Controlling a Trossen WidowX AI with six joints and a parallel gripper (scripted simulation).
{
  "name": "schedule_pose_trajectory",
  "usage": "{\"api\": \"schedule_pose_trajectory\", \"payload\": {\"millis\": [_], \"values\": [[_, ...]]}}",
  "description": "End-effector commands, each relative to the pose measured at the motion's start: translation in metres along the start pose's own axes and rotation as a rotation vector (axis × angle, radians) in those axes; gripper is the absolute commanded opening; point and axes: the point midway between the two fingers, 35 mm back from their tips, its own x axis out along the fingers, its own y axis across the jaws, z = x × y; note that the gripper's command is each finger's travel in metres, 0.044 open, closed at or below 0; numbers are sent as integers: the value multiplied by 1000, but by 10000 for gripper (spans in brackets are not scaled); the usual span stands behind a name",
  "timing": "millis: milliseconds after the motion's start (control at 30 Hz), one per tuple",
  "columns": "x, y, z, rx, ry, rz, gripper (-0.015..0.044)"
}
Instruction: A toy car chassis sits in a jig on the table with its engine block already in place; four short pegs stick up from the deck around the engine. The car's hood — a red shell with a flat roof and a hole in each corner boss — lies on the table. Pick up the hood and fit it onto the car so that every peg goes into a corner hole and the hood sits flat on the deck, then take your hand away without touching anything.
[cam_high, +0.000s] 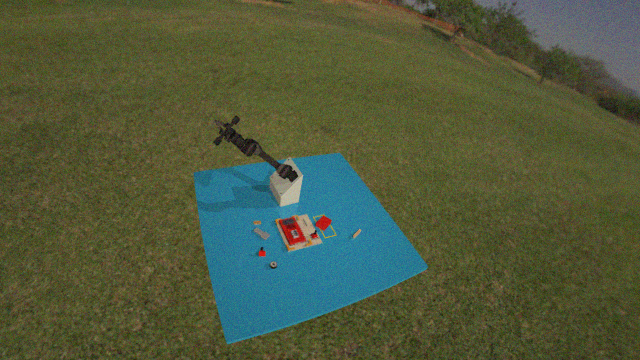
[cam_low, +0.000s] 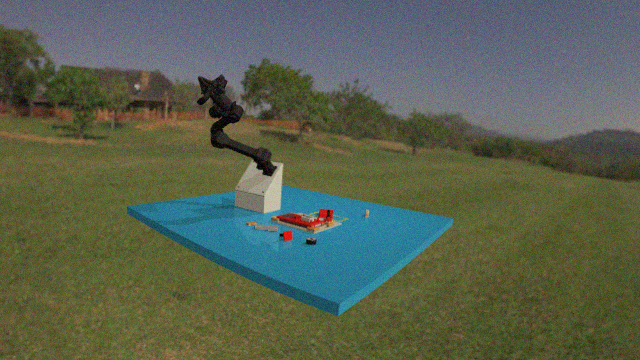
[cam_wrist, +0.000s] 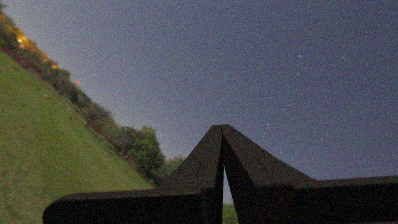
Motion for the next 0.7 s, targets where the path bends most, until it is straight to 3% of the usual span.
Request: {"api": "schedule_pose_trajectory", "payload": {"millis": [0,233,500,667], "values": [[-1,0,3,11,-7,2,26],[-30,12,100,385,-256,131,210],[-92,18,211,812,-522,411,420],[-136,17,262,1006,-632,603,440]]}}
